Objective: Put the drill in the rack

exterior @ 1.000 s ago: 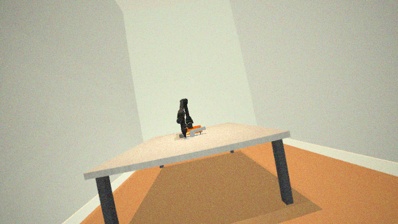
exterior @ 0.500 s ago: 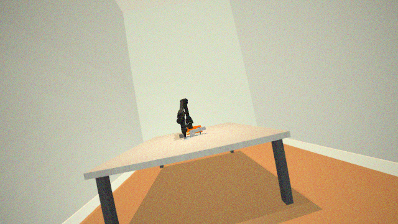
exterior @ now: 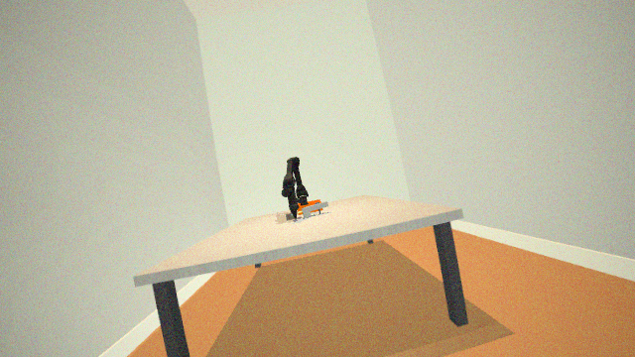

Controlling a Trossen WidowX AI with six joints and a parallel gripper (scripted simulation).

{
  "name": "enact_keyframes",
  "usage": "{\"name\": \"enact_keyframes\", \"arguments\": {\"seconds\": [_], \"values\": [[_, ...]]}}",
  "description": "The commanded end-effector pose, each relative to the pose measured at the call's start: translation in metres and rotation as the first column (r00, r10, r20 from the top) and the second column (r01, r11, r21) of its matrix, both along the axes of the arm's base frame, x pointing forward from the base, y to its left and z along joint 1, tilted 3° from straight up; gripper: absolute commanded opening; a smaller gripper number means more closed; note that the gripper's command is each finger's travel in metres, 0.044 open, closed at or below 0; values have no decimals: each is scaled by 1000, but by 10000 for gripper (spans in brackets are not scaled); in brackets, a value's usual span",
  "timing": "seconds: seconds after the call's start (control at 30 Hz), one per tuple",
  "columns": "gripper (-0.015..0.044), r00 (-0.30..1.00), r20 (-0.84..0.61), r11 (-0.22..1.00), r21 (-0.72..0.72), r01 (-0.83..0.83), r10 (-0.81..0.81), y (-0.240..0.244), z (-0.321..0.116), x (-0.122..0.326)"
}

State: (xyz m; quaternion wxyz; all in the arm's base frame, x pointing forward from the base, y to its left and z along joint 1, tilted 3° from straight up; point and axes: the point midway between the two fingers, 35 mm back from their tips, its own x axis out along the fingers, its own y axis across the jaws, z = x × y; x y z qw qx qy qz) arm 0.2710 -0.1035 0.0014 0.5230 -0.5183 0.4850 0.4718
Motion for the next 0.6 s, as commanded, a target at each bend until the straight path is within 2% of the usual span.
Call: {"name": "enact_keyframes", "arguments": {"seconds": [0.0,0.57], "values": [[0,1000,1,1000,2,3,-3,0,2,-1],[0,1000,1,1000,1,3,-3,-6,1,-1]]}}
